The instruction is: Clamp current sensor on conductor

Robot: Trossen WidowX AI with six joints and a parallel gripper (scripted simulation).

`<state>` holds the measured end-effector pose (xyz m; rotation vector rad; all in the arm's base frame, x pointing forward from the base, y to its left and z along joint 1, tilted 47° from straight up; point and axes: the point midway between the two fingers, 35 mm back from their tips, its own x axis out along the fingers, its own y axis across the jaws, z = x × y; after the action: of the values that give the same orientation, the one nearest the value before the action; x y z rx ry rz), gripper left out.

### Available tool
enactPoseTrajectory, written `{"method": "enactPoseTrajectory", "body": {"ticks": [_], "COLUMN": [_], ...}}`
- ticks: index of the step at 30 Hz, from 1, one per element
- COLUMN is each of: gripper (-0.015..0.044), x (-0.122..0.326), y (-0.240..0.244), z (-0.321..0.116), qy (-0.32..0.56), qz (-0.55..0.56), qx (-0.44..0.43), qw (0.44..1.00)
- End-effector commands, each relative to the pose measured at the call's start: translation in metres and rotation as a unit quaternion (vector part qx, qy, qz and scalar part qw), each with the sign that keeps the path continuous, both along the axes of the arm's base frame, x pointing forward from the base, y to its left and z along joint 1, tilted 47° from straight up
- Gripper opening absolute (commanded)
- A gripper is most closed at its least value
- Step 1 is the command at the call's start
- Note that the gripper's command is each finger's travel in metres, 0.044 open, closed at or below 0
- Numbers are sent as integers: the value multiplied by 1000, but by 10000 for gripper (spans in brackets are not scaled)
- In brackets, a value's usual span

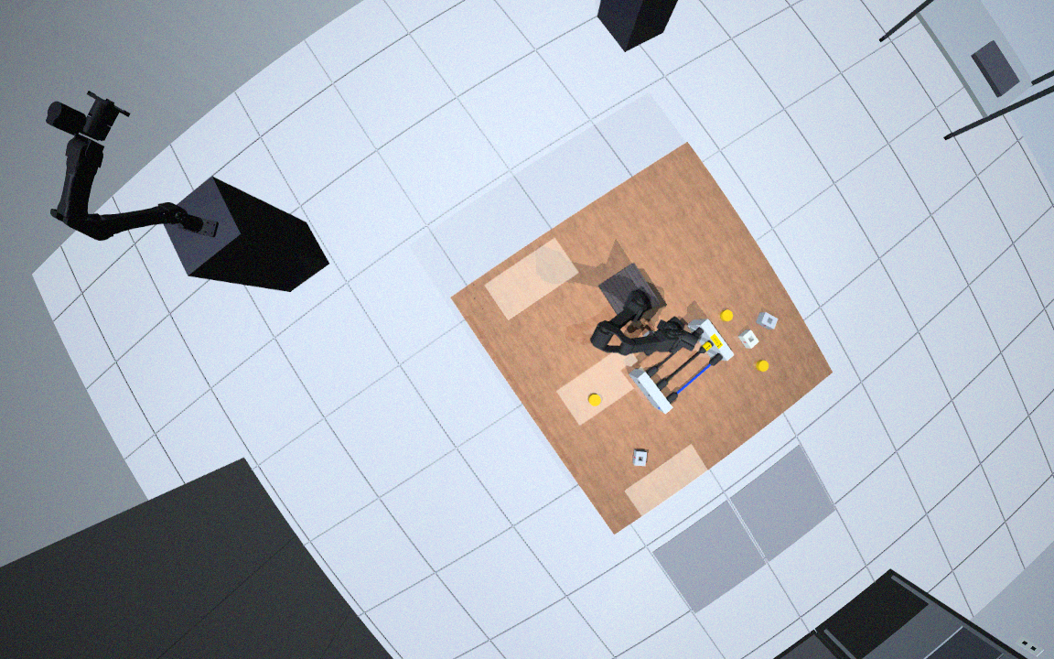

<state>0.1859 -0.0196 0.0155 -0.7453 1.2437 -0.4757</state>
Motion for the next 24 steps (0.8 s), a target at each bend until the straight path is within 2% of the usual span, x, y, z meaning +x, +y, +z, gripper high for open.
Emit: {"method": "enactPoseTrajectory", "body": {"ticks": [1,6,11,17,21,24], "gripper": [315,328,328,320,320,320], "x": [0,-1,-18,-19,-13,-8], "y": [0,6,38,39,40,41], "z": [0,4,35,37,38,39], "qy": [0,0,-3,3,125,235], "qz": [1,1,1,5,89,166], "qx": [0,2,5,2,-39,-68], "qw": [1000,1000,1000,1000,987,955]}}
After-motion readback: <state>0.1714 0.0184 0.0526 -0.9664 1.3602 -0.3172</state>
